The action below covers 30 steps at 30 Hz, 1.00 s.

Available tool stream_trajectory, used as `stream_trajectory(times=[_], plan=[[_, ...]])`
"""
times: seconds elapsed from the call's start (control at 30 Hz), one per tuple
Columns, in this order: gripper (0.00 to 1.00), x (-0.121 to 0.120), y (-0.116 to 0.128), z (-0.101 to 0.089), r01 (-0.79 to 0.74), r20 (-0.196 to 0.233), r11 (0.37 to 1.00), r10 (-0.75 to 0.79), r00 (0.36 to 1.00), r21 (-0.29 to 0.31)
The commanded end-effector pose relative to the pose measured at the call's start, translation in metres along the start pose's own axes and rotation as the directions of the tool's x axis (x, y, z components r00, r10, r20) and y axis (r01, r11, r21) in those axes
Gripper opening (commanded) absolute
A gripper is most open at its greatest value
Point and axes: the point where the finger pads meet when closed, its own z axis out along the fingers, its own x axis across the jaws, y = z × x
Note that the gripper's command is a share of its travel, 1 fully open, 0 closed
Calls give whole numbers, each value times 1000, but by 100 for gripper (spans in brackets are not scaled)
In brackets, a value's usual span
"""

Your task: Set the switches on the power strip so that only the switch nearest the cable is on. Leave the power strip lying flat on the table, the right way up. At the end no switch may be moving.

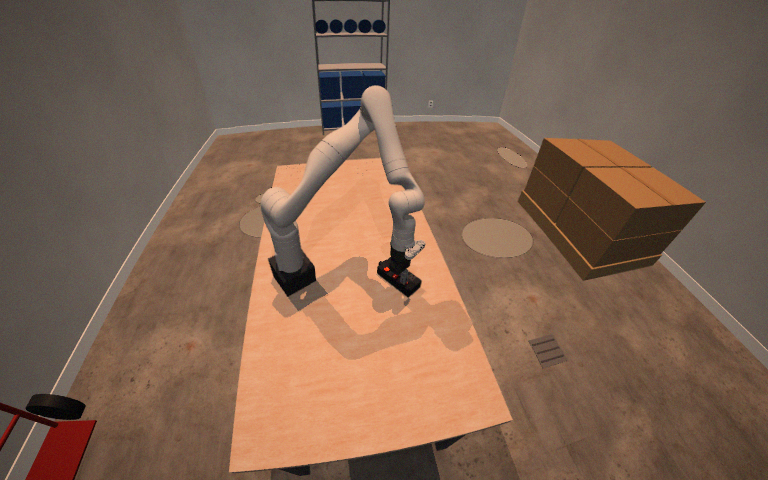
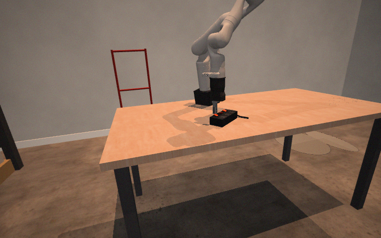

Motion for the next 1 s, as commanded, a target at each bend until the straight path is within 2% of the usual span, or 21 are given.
stream_trajectory(times=[0.0, 0.97], plan=[[0, 0, 0, 0, 0, 1, 1000, 0, 1000, 1], [0, 0, 0, 4, 0, 1, 1000, 0, 1000, 1]])
